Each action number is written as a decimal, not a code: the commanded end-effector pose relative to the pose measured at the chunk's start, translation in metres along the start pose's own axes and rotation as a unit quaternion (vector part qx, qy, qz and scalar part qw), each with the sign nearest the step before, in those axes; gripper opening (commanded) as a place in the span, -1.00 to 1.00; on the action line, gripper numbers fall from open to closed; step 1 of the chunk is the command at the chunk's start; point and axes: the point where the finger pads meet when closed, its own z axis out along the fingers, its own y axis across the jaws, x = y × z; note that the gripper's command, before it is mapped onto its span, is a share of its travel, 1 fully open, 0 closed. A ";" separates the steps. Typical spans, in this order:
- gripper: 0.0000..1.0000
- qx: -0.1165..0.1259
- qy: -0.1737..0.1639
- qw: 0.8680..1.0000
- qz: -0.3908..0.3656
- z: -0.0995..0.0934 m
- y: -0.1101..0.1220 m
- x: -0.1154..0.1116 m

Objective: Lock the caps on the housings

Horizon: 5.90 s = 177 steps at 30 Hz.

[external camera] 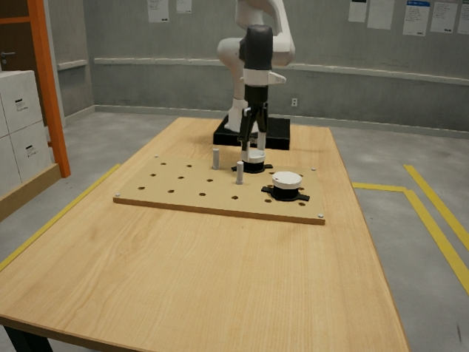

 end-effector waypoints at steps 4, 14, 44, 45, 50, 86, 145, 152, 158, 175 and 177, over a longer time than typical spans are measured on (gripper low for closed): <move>0.55 0.002 0.000 1.000 0.002 0.001 -0.003 0.001; 0.55 0.002 0.000 1.000 0.002 0.000 -0.003 0.001; 0.55 0.002 0.000 1.000 0.002 -0.038 -0.003 0.001; 0.55 0.002 0.000 1.000 0.003 -0.040 -0.003 0.001; 0.55 0.002 0.000 1.000 0.003 -0.050 -0.003 0.001; 0.55 0.013 0.005 0.979 0.202 -0.065 0.076 0.106; 0.55 0.002 -0.001 0.867 0.498 -0.066 0.115 0.172; 0.55 0.002 -0.001 0.867 0.498 -0.062 0.115 0.172; 0.55 0.002 -0.001 0.867 0.498 -0.057 0.115 0.172; 0.55 0.002 -0.001 0.867 0.498 -0.038 0.115 0.172; 0.55 0.002 -0.001 0.867 0.498 -0.035 0.115 0.172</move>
